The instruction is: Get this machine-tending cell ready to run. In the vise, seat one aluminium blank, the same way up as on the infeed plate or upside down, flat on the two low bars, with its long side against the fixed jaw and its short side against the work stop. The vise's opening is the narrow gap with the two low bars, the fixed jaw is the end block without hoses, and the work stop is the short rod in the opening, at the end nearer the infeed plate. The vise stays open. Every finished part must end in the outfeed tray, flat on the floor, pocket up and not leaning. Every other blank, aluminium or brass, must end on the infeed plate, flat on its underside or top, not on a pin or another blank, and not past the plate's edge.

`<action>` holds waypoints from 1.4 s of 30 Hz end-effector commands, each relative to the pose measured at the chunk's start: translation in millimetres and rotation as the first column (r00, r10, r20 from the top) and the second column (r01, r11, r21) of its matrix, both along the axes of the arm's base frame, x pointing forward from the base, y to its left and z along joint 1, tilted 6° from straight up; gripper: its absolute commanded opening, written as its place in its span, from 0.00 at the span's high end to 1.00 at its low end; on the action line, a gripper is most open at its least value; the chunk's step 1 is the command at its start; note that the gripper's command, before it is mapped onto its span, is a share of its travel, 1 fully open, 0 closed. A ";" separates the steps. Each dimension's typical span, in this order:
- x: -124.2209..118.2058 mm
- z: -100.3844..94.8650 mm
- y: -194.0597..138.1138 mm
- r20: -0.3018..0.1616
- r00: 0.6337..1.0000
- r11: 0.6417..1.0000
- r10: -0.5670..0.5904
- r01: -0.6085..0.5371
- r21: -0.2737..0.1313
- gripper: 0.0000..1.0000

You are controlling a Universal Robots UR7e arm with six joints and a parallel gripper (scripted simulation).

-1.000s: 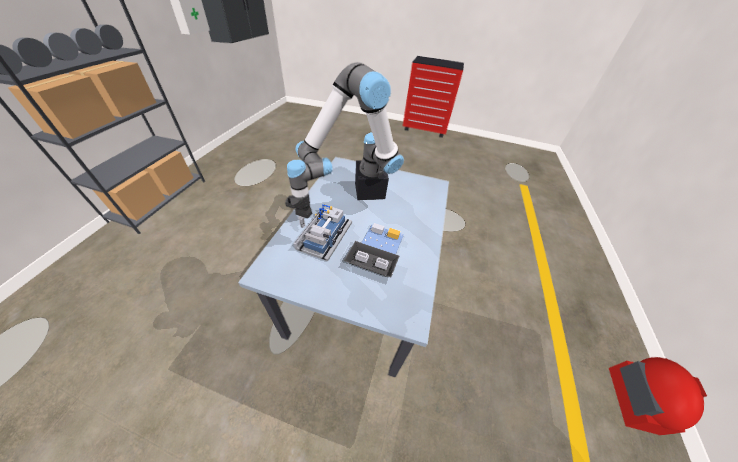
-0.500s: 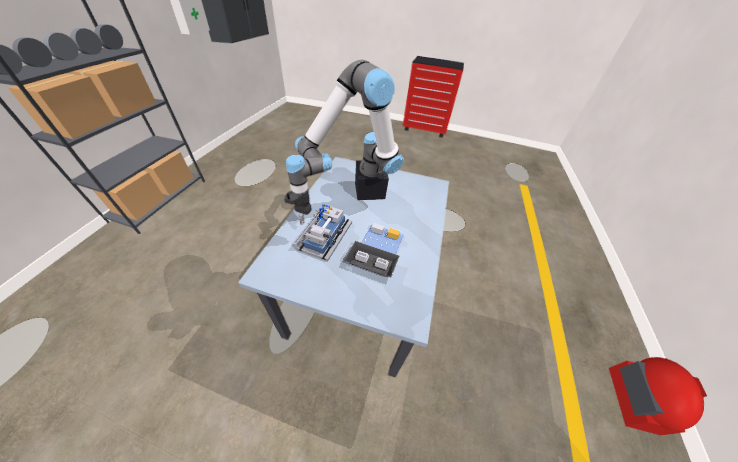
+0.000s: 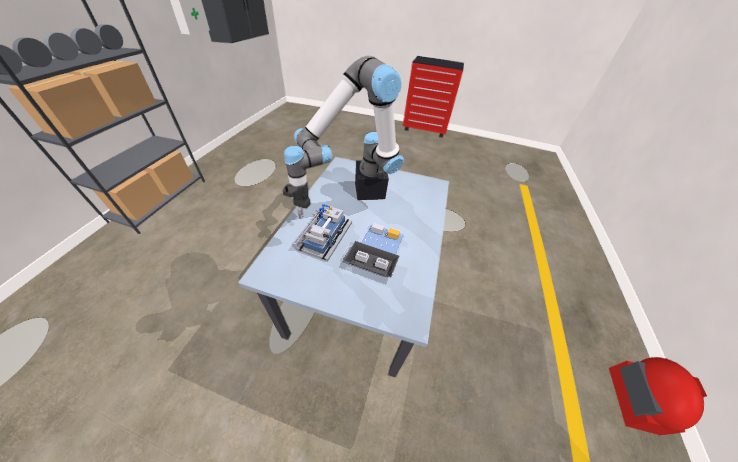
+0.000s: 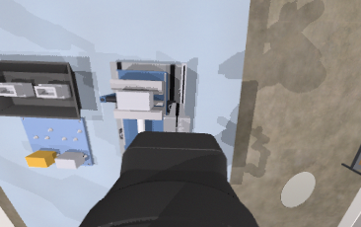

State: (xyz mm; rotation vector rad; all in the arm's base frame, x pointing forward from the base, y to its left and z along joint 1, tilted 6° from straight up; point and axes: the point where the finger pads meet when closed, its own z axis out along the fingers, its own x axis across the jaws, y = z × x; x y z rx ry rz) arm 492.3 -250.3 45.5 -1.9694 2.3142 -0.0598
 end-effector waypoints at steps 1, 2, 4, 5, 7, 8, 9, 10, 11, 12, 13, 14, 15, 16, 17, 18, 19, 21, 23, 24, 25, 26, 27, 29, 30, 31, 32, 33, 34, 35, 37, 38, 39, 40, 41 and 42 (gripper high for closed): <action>-0.8 10.4 -0.7 0.001 1.000 1.000 0.000 0.000 -0.001 1.00; -0.9 11.7 -0.7 0.001 1.000 1.000 0.000 0.000 -0.001 1.00; -1.1 13.7 -0.8 0.001 1.000 1.000 0.000 0.000 -0.001 1.00; -1.2 14.3 -0.8 0.001 1.000 1.000 0.000 0.000 -0.001 1.00; -1.3 15.1 -0.8 0.001 1.000 1.000 0.000 0.000 -0.001 1.00; -1.3 15.3 -0.8 0.001 1.000 1.000 0.000 0.000 -0.001 1.00; -1.3 15.3 -0.8 0.001 1.000 1.000 0.000 0.000 -0.001 1.00; -1.3 15.3 -0.8 0.001 1.000 1.000 0.000 0.000 -0.001 1.00; -1.3 15.3 -0.8 0.001 1.000 1.000 0.000 0.000 -0.001 1.00; -1.3 15.3 -0.8 0.001 1.000 1.000 0.000 0.000 -0.001 1.00; -1.3 15.3 -0.8 0.001 1.000 1.000 0.000 0.000 -0.001 1.00; -1.3 15.3 -0.8 0.001 1.000 1.000 0.000 0.000 -0.001 1.00; -1.3 15.3 -0.8 0.001 1.000 1.000 0.000 0.000 -0.001 1.00; -1.3 15.3 -0.8 0.001 1.000 1.000 0.000 0.000 -0.001 1.00; -1.3 15.3 -0.8 0.001 1.000 1.000 0.000 0.000 -0.001 1.00; -1.3 15.3 -0.8 0.001 1.000 1.000 0.000 0.000 -0.001 1.00; -1.3 15.3 -0.8 0.001 1.000 1.000 0.000 0.000 -0.001 1.00; -1.3 15.3 -0.8 0.001 1.000 1.000 0.000 0.000 -0.001 1.00; -1.3 15.3 -0.8 0.001 1.000 1.000 0.000 0.000 -0.001 1.00; -1.3 15.3 -0.8 0.001 1.000 1.000 0.000 0.000 -0.001 1.00; -1.3 15.3 -0.8 0.001 1.000 1.000 0.000 0.000 -0.001 1.00; -1.3 15.3 -0.8 0.001 1.000 1.000 0.000 0.000 -0.001 1.00; -1.3 15.3 -0.8 0.001 1.000 1.000 0.000 0.000 -0.001 1.00; -1.3 15.3 -0.8 0.001 1.000 1.000 0.000 0.000 -0.001 1.00; -1.3 15.3 -0.8 0.001 1.000 1.000 0.000 0.000 -0.001 1.00; -1.3 15.3 -0.8 0.001 1.000 1.000 0.000 0.000 -0.001 1.00; -1.3 15.3 -0.8 0.001 1.000 1.000 0.000 0.000 -0.001 1.00; -1.3 15.3 -0.8 0.001 1.000 1.000 0.000 0.000 -0.001 1.00; -1.3 15.3 -0.8 0.001 1.000 1.000 0.000 0.000 -0.001 1.00; -1.3 15.3 -0.8 0.001 1.000 1.000 0.000 0.000 -0.001 1.00; -1.3 15.3 -0.8 0.001 1.000 1.000 0.000 0.000 -0.001 1.00; -1.3 15.3 -0.8 0.001 1.000 1.000 0.000 0.000 -0.001 1.00; -1.3 15.3 -0.8 0.001 1.000 1.000 0.000 0.000 -0.001 1.00; -1.3 15.3 -0.8 0.001 1.000 1.000 0.000 0.000 -0.001 1.00; -1.3 15.3 -0.8 0.001 1.000 1.000 0.000 0.000 -0.001 1.00; -1.3 15.3 -0.8 0.001 1.000 1.000 0.000 0.000 -0.001 1.00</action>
